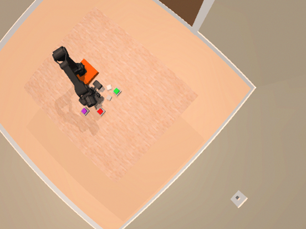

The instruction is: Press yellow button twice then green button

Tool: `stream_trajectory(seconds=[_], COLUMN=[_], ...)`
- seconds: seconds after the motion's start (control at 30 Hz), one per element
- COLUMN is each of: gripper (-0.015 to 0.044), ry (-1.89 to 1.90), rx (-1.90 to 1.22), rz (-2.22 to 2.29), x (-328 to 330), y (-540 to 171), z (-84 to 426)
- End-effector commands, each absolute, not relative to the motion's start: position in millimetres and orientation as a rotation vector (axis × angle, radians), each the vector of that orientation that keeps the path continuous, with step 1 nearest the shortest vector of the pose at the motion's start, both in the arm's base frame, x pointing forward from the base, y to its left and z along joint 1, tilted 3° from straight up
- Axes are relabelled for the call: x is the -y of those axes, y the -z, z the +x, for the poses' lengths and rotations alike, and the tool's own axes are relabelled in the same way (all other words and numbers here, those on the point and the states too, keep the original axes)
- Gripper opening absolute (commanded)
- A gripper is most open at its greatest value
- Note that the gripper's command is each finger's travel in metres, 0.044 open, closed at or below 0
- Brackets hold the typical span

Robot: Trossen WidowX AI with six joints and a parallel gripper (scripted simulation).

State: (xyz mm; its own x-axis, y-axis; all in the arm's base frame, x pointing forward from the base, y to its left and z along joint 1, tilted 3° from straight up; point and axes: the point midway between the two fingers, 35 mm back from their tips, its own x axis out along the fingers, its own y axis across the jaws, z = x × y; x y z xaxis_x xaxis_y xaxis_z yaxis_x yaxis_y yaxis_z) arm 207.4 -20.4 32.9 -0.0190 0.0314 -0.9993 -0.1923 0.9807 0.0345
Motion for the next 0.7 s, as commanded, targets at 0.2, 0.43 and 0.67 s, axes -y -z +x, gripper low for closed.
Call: stream_trajectory(seconds=[0.2,0.43,0.67], gripper=[0.0020,0.0020,0.0020], ry=[-0.184,-0.184,-0.184], rx=[-1.582,-1.582,-1.582], rz=[-0.125,-0.125,-0.125], x=[19,19,19], y=[-16,-14,-14], z=[206,206,206])
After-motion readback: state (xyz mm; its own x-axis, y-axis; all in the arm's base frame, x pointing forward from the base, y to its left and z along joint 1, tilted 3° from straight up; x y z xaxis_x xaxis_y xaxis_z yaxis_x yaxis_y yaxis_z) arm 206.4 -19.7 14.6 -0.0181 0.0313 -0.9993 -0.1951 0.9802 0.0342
